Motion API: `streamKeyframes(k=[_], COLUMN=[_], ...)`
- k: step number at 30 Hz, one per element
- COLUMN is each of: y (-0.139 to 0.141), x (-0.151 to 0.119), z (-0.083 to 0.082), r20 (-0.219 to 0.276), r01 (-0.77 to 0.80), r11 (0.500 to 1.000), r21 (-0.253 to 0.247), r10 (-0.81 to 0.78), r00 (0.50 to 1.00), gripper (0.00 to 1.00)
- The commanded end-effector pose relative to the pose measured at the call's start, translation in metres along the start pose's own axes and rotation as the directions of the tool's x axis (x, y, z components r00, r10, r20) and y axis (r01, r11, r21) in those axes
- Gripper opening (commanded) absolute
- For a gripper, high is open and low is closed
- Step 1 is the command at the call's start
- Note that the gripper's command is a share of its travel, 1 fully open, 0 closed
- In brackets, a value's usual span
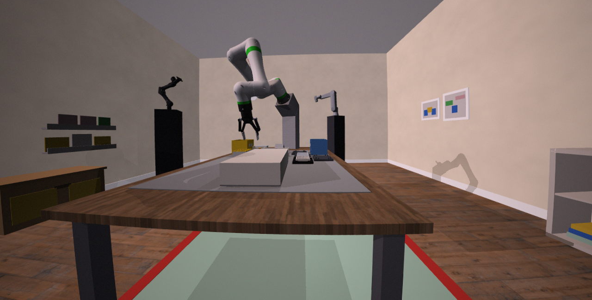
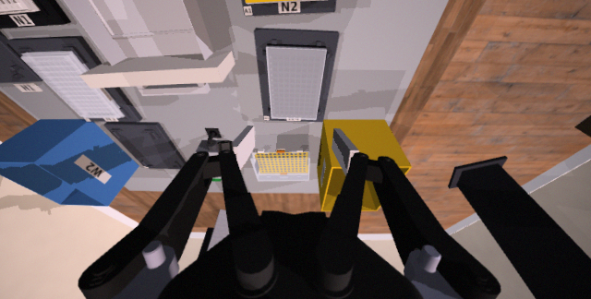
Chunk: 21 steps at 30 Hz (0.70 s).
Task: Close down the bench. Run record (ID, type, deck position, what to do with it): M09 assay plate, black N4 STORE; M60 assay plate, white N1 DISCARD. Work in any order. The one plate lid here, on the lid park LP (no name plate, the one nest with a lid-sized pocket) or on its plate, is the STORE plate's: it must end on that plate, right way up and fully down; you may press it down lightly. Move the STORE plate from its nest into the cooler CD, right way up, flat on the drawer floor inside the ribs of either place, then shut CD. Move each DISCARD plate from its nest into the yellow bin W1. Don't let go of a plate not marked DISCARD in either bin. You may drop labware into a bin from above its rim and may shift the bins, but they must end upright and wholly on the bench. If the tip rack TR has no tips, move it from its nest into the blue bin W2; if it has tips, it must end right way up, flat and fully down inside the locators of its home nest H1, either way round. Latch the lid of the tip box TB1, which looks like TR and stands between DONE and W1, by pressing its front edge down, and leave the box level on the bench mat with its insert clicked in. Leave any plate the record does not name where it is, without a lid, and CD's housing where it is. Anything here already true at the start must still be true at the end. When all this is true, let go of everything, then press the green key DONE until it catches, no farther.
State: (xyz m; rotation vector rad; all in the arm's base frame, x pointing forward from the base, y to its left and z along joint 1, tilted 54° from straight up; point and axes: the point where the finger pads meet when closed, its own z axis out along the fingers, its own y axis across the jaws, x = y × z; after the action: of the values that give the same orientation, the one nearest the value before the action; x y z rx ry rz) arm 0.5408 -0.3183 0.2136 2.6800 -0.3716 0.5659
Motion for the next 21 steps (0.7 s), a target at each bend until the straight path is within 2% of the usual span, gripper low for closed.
streamKeyframes(k=[1, 21], y=[0.000, 0.000], x=[0.003, 0.012], z=[0.005, 0.024], r20=[0.000, 0.000], r01=[0.000, 0.000], r11=[1.000, 1.000], r21=[0.000, 0.000], r10=[0.000, 0.000], r00=[1.000, 1.000], gripper=[0.66, 0.66])
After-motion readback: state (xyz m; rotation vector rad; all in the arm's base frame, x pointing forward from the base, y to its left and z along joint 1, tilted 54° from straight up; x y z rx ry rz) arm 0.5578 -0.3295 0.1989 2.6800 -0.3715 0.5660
